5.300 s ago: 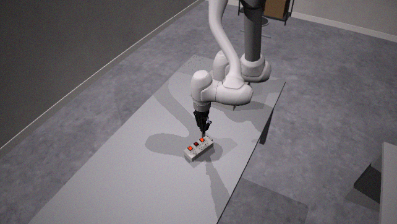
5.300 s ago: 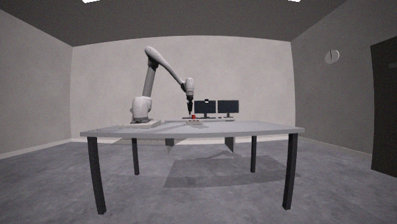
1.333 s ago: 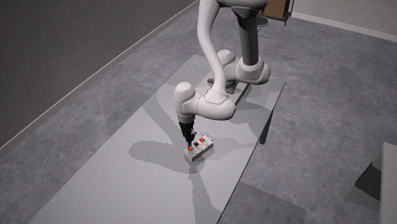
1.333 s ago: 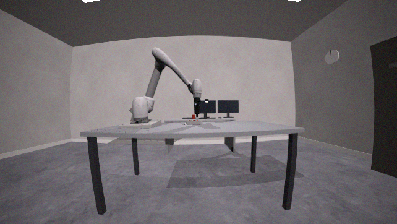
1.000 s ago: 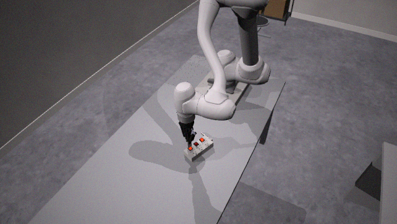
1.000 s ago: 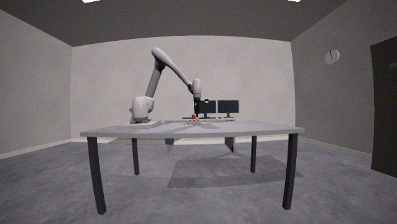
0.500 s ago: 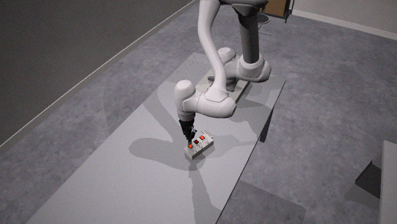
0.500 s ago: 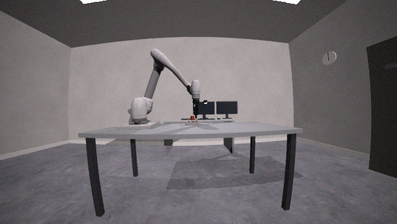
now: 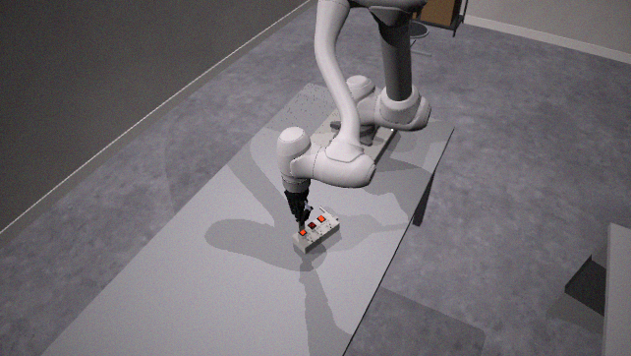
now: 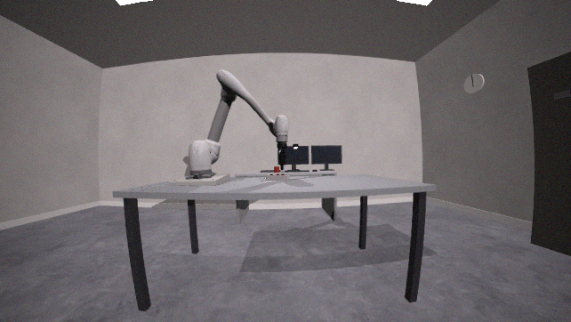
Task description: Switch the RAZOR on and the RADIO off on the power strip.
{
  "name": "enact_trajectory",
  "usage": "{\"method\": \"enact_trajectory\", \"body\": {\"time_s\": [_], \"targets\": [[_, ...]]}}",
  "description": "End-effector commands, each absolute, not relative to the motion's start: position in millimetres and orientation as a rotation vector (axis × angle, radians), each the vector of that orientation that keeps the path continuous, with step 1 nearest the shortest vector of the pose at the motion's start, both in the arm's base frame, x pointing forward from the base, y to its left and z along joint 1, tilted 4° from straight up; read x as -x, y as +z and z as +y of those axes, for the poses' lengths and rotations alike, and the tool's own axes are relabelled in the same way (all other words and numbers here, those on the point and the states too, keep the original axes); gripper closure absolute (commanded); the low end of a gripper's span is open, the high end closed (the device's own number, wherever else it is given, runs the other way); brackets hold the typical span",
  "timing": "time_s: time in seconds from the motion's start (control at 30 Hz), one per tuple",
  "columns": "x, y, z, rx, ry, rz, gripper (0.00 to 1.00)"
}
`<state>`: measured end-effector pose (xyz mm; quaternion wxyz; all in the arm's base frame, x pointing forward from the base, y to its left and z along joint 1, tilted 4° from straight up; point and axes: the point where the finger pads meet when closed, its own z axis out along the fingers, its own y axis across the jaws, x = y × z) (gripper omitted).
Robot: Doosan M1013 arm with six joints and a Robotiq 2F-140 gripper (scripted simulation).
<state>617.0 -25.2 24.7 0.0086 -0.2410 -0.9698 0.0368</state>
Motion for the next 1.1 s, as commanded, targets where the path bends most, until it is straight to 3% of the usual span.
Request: {"method": "enact_trajectory", "body": {"time_s": [0.0, 1.07], "targets": [[-617.0, 24.8, -25.2, 0.753, 0.115, -3.030, 1.00], [-616.7, 15.8, -25.8, 0.753, 0.115, -3.030, 1.00]]}}
